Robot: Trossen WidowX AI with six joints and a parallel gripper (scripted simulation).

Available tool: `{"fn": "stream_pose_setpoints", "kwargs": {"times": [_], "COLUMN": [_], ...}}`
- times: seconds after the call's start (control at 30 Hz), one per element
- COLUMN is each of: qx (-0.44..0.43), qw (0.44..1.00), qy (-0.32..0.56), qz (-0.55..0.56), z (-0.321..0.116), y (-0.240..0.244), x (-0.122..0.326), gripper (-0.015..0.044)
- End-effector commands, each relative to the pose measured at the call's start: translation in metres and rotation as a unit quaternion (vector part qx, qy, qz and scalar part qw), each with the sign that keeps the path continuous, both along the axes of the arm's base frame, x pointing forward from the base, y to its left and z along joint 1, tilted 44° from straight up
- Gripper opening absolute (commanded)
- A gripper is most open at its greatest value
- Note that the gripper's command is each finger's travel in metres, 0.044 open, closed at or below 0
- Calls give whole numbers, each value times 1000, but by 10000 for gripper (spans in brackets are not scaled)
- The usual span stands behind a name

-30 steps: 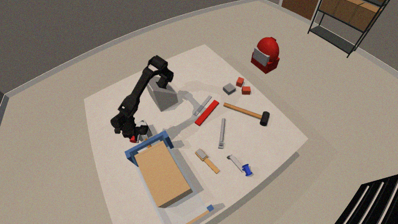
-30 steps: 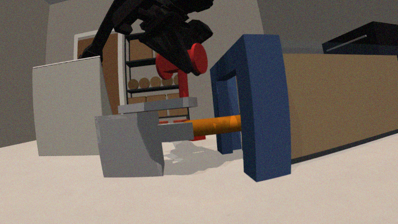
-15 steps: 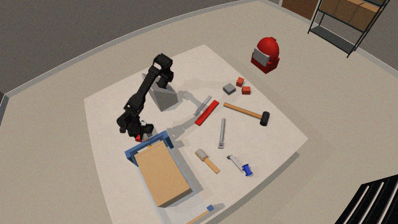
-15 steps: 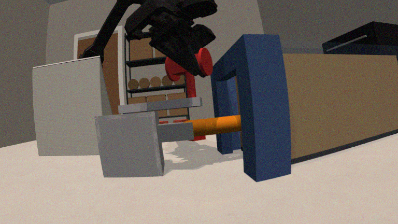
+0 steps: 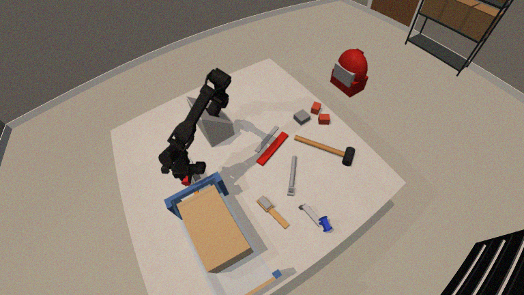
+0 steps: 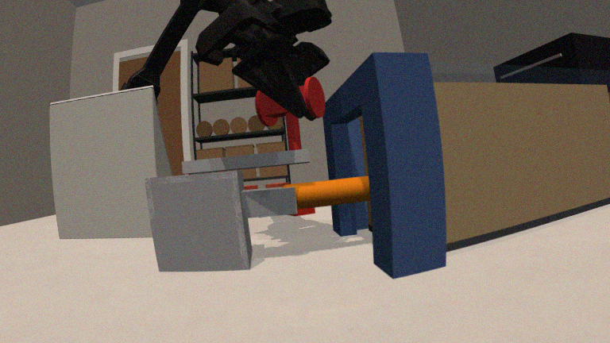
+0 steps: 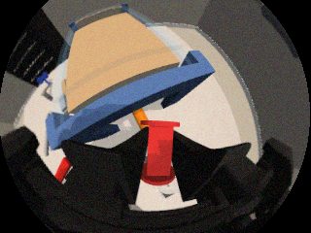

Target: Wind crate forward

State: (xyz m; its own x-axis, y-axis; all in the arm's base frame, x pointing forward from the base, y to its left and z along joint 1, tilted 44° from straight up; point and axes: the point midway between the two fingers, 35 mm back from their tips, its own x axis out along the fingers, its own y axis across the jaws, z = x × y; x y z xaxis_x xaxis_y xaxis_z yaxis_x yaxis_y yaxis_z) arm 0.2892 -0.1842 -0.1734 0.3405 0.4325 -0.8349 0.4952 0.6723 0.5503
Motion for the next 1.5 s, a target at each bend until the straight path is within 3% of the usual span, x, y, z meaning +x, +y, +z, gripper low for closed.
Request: {"fn": "stream_pose_setpoints", "kwargs": {"times": [0.0,1.47], "qx": [22,24], "qw": [1000,1000], "qy": [4,5], "qz": [1,1], "z": [11,48], "y": [17,58], "x": [-4,-35], "gripper": [0,0]}}
